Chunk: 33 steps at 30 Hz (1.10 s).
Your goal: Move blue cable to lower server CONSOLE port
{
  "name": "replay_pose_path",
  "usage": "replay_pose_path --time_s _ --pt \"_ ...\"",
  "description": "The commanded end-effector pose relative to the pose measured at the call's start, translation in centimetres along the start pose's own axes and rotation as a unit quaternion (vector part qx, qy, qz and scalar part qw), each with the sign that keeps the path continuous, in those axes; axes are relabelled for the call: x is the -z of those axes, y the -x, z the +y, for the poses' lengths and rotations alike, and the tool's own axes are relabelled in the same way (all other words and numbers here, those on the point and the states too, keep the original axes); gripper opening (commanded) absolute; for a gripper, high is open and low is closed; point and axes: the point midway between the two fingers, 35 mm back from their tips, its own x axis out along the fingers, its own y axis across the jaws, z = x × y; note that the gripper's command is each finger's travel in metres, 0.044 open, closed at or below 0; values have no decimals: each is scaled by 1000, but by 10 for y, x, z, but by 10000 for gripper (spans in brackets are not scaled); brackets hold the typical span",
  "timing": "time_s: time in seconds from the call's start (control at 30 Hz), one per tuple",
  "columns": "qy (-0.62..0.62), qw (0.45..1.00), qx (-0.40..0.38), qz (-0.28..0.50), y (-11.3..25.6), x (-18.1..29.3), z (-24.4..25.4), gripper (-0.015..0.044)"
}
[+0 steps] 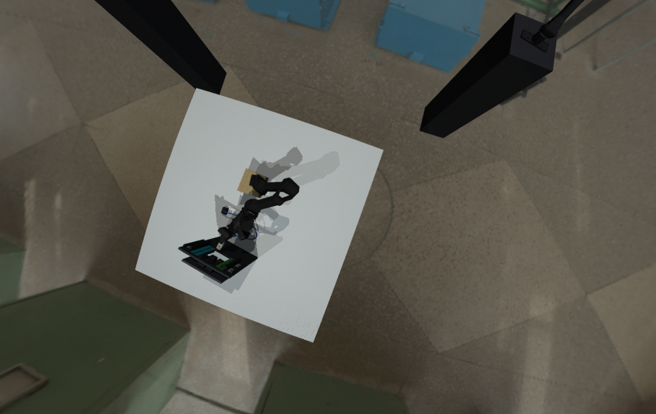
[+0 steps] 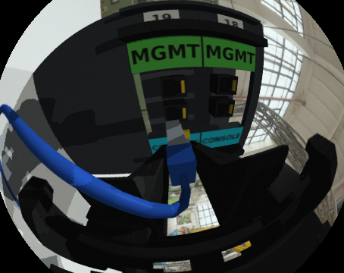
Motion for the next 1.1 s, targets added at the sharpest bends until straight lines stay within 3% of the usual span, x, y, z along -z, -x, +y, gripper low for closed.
replay_pose_path --time_s 0.0,1.07 --pt "-2 1000 2 -8 -2 1 -2 0" --pt "-5 999 7 -32 -16 0 -4 0"
